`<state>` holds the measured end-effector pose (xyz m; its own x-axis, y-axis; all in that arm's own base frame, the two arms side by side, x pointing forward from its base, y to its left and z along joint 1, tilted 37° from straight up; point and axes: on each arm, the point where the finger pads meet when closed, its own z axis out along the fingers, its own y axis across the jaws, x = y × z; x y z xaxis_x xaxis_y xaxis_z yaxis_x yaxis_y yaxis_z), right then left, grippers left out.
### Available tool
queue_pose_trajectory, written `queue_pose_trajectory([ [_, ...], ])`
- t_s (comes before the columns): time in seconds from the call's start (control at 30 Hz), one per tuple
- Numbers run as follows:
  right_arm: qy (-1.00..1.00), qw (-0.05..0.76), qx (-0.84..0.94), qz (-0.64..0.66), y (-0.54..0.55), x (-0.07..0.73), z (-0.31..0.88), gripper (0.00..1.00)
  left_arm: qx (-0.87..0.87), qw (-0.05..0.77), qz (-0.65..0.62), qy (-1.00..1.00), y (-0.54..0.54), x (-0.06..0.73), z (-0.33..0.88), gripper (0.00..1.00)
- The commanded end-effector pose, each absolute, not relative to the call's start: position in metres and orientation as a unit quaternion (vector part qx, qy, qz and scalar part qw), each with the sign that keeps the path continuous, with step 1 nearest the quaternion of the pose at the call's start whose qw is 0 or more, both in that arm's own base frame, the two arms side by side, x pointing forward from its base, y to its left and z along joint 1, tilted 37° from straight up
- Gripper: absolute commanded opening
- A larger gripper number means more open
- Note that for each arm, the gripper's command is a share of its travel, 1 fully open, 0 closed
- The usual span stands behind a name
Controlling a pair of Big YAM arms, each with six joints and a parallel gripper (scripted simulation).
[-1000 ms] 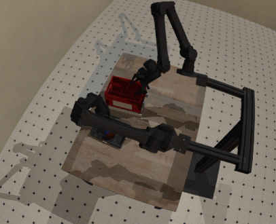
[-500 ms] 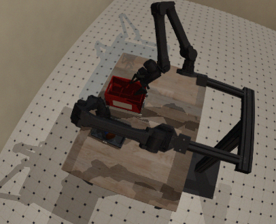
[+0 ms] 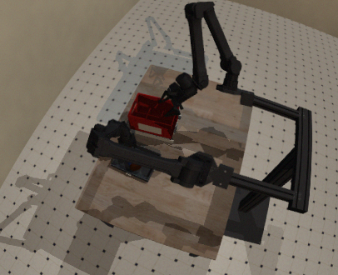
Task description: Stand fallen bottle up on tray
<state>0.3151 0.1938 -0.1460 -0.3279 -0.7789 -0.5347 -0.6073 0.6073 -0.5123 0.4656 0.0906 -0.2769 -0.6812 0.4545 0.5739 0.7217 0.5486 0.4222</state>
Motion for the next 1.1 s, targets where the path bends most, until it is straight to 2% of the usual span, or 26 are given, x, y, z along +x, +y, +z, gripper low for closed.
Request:
queue_pose_trajectory([
  [0.0,0.805,0.392,-0.432,-0.11,0.194,0.315,-0.145,1.0,-0.339,0.208,-0.327,-0.857,0.1,0.465,-0.288,0.53],
  [0.17,0.805,0.392,-0.432,-0.11,0.194,0.315,-0.145,1.0,-0.344,0.202,-0.329,-0.856,0.09,0.469,-0.28,0.49],
  [0.2,0.805,0.392,-0.432,-0.11,0.194,0.315,-0.145,1.0,-0.344,0.202,-0.329,-0.856,0.09,0.469,-0.28,0.45],
  [0.33,0.805,0.392,-0.432,-0.11,0.194,0.315,-0.145,1.0,-0.344,0.202,-0.329,-0.856,0.09,0.469,-0.28,0.45],
  [0.37,0.805,0.392,-0.432,-0.11,0.194,0.315,-0.145,1.0,-0.344,0.202,-0.329,-0.856,0.09,0.469,-0.28,0.41],
  [0.43,0.805,0.392,-0.432,-0.11,0.194,0.315,-0.145,1.0,-0.344,0.202,-0.329,-0.856,0.09,0.469,-0.28,0.41],
  [0.47,0.805,0.392,-0.432,-0.11,0.194,0.315,-0.145,1.0,-0.344,0.202,-0.329,-0.856,0.09,0.469,-0.28,0.36],
  [0.53,0.805,0.392,-0.432,-0.11,0.194,0.315,-0.145,1.0,-0.342,0.213,-0.325,-0.856,0.1,0.463,-0.288,0.36],
  [0.57,0.805,0.392,-0.432,-0.11,0.194,0.315,-0.145,1.0,-0.341,0.212,-0.325,-0.856,0.1,0.463,-0.288,0.32],
  [0.9,0.805,0.392,-0.432,-0.11,0.194,0.315,-0.145,1.0,-0.344,0.202,-0.329,-0.856,0.091,0.469,-0.28,0.24],
  [0.97,0.805,0.392,-0.432,-0.11,0.194,0.315,-0.145,1.0,-0.339,0.204,-0.328,-0.858,0.101,0.472,-0.278,0.01],
  [1.03,0.805,0.392,-0.432,-0.11,0.194,0.315,-0.145,1.0,-0.339,0.204,-0.328,-0.858,0.101,0.472,-0.278,0.0],
  [1.07,0.805,0.392,-0.432,-0.11,0.194,0.315,-0.145,1.0,-0.339,0.204,-0.328,-0.858,0.101,0.472,-0.278,0.11],
])
